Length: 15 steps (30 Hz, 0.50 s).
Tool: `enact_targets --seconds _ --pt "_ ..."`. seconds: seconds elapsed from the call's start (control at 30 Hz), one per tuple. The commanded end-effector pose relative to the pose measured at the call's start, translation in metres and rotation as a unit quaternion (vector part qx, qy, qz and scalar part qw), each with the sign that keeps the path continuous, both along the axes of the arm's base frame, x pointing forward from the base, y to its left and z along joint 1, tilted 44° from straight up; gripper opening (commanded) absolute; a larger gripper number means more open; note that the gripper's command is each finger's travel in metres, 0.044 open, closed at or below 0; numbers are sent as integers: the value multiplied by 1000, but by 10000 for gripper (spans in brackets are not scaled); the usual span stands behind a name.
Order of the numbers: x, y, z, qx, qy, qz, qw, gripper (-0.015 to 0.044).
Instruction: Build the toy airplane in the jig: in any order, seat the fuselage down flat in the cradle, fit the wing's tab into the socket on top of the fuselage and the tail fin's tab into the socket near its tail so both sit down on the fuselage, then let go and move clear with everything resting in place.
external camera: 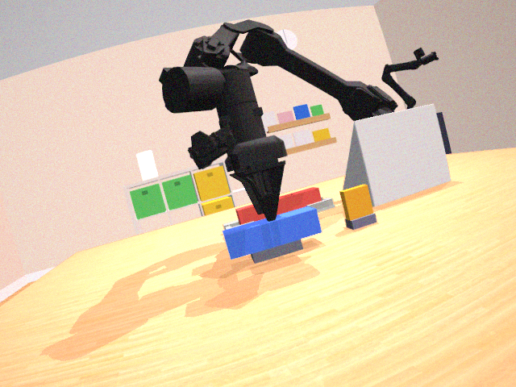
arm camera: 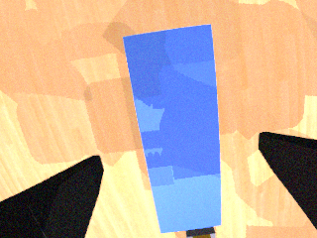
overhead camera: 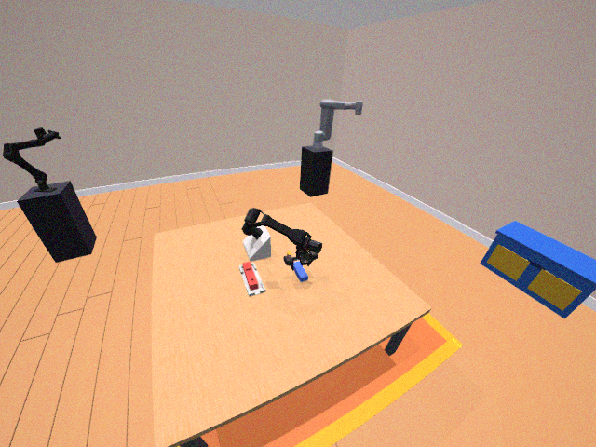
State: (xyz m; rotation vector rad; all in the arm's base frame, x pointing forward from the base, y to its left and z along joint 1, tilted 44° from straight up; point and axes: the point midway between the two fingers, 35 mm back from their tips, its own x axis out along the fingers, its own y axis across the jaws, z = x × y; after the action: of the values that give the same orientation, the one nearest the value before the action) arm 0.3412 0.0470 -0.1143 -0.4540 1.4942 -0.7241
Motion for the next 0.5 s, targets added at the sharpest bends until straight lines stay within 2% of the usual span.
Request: enact_targets --seconds 0.0,0.47 --pt "-2 -8 -7 -3 4 1 1000 440" --pt "-4 -23 -22 -4 4 1 1000 440"
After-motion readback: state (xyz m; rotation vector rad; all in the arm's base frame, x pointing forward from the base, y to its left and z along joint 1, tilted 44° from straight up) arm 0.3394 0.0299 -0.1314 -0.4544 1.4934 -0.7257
